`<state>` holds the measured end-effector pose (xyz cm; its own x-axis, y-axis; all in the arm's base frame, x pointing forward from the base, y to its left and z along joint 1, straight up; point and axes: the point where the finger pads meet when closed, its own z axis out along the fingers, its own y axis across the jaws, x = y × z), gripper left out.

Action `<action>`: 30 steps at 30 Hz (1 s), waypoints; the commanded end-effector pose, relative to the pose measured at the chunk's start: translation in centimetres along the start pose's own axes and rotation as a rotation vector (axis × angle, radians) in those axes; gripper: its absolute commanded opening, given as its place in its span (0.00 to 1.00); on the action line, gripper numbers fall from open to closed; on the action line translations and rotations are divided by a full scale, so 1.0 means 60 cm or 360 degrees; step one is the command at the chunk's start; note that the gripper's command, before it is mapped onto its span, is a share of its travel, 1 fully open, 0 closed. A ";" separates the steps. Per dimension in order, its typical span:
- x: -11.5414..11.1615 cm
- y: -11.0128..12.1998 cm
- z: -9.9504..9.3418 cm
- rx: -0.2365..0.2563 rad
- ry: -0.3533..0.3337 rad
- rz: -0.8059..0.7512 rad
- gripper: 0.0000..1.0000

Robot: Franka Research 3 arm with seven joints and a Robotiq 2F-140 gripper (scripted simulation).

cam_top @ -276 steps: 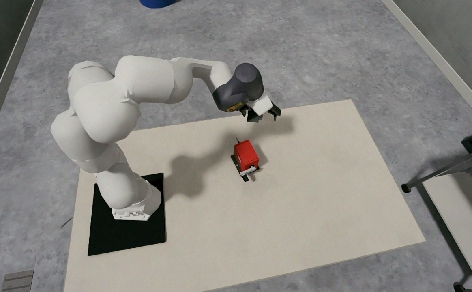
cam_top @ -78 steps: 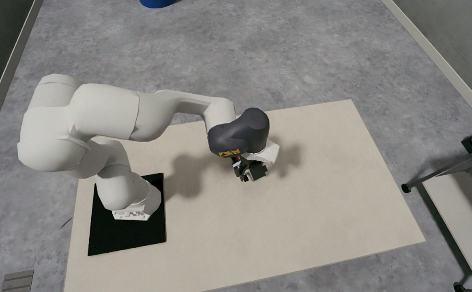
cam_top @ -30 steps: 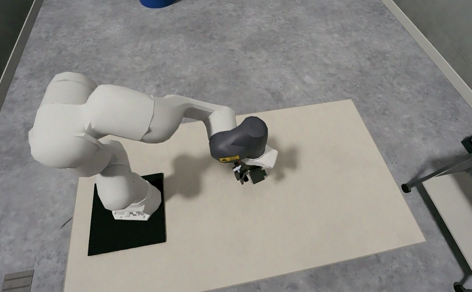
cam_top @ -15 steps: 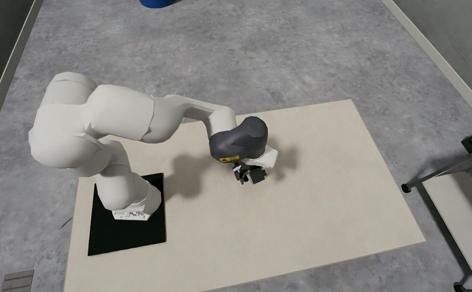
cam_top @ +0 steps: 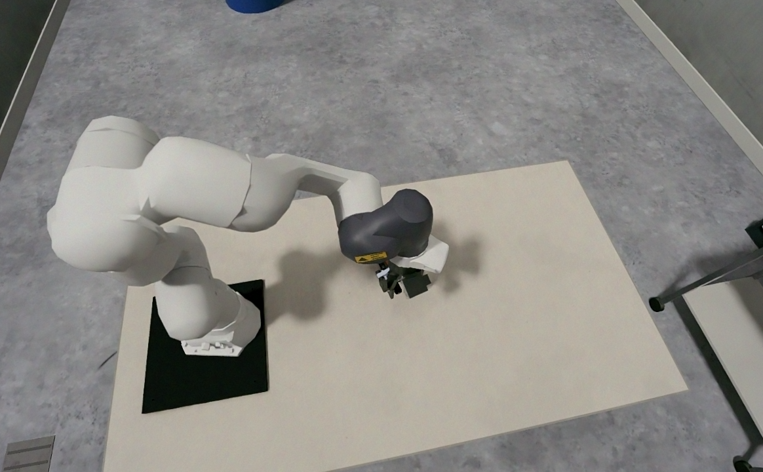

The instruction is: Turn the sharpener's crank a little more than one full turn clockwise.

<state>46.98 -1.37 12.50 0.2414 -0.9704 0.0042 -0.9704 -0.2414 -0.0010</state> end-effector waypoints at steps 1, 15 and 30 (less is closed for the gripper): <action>0.000 -0.001 0.005 0.0002 -0.0002 -0.0008 0.39; 0.000 -0.001 0.029 0.0002 -0.0002 -0.0008 0.39; 0.000 -0.001 0.054 0.0002 -0.0002 -0.0008 0.39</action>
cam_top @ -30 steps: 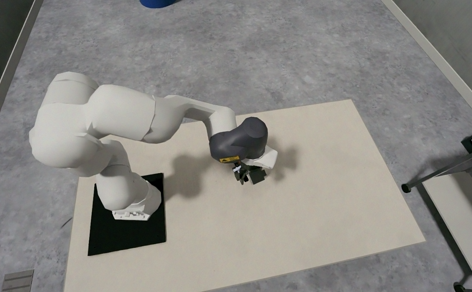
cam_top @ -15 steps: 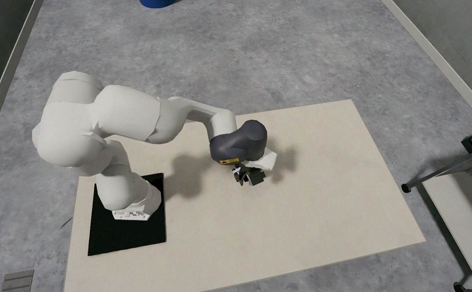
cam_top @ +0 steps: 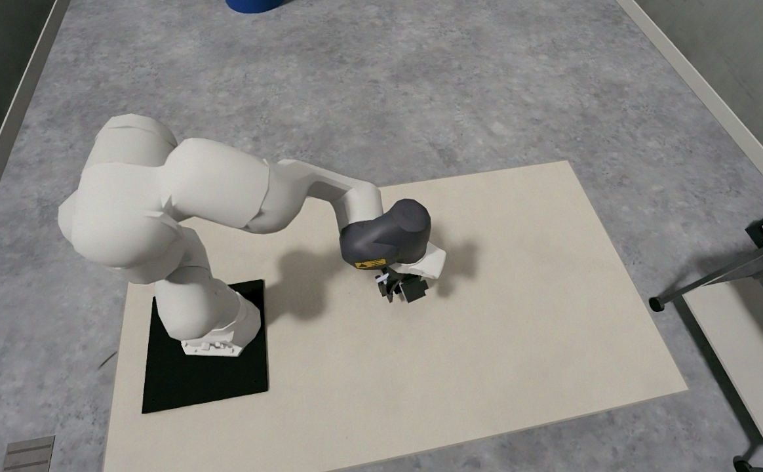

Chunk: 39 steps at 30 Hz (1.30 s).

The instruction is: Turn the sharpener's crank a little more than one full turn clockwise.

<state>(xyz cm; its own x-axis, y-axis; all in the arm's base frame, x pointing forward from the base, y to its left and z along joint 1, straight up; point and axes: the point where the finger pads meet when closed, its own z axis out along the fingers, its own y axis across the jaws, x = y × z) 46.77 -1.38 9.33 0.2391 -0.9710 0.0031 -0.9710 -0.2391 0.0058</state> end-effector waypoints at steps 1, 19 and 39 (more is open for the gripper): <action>0.001 -0.004 0.003 0.0013 0.0000 -0.0012 0.39; 0.001 -0.004 0.014 0.0013 0.0000 -0.0012 0.39; 0.001 -0.004 0.014 0.0013 0.0000 -0.0012 0.10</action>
